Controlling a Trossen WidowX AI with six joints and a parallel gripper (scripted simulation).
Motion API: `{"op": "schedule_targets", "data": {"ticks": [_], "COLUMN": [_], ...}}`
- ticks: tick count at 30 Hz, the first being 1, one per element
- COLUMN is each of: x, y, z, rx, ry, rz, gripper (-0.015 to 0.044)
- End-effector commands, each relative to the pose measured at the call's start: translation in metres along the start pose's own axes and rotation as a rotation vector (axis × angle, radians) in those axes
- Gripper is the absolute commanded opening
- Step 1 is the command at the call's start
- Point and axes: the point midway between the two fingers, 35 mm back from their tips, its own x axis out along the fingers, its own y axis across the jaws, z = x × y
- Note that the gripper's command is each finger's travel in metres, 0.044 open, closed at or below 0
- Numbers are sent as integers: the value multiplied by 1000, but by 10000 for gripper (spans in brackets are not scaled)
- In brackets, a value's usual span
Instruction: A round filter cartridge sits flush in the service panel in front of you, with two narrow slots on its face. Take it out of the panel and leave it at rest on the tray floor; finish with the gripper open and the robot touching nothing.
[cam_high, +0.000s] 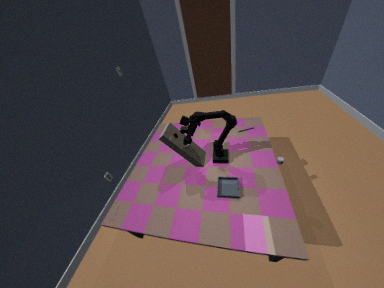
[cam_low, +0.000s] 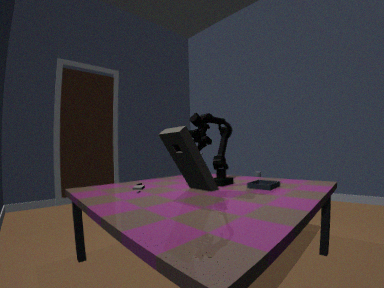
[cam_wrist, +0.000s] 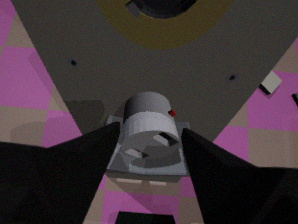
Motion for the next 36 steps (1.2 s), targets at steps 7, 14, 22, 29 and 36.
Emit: {"op": "schedule_targets", "data": {"ticks": [7, 14, 22, 29, 36], "x": [-1, -4, -13, -41, -70], "y": [0, 0, 1, 1, 1], "z": [0, 7, 23, 27, 29], "rx": [0, 0, 0, 0, 0], "ry": [1, 0, -1, 0, 1], "rz": [0, 1, 3, 3, 4], "gripper": [198, 15, 0, 0, 0]}}
